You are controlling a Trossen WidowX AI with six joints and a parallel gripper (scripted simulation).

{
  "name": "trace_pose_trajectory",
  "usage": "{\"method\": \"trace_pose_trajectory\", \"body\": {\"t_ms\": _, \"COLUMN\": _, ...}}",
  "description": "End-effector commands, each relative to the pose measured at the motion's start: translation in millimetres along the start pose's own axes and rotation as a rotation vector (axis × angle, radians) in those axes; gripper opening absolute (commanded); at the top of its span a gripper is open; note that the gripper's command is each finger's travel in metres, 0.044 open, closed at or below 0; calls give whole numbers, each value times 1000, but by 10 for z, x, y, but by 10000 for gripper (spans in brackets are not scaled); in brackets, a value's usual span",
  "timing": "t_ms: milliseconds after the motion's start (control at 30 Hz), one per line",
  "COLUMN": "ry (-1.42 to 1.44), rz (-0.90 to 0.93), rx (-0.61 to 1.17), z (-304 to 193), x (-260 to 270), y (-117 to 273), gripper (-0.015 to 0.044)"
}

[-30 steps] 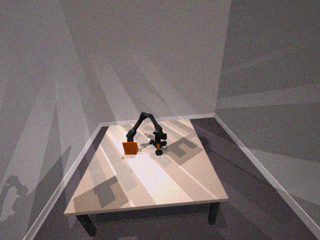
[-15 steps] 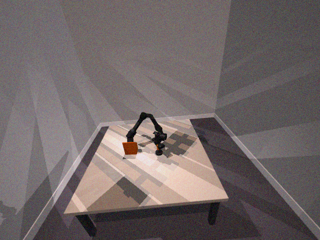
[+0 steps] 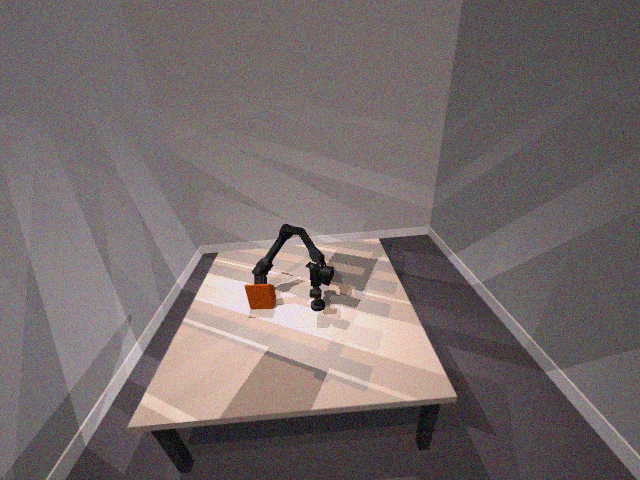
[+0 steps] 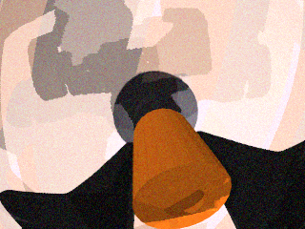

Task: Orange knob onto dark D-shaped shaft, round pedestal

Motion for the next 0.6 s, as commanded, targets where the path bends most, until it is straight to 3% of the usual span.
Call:
{"method": "trace_pose_trajectory", "body": {"t_ms": 0, "ry": -37, "rz": -2, "rx": -2, "z": -12, "x": -6, "y": -17, "gripper": 0}}
{"method": "trace_pose_trajectory", "body": {"t_ms": 567, "ry": -37, "rz": -2, "rx": -2, "z": 4, "x": -8, "y": -38, "gripper": 0}}
Point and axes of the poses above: the point midway between the two fingers, 35 mm back from their tips, its own y axis back along the fingers, its own x axis across the jaws, z = x × y, the point moved 3 cm from there along y, back along the fingers, and after that the axes turned 3 degrees about y, right-handed, at the moved point
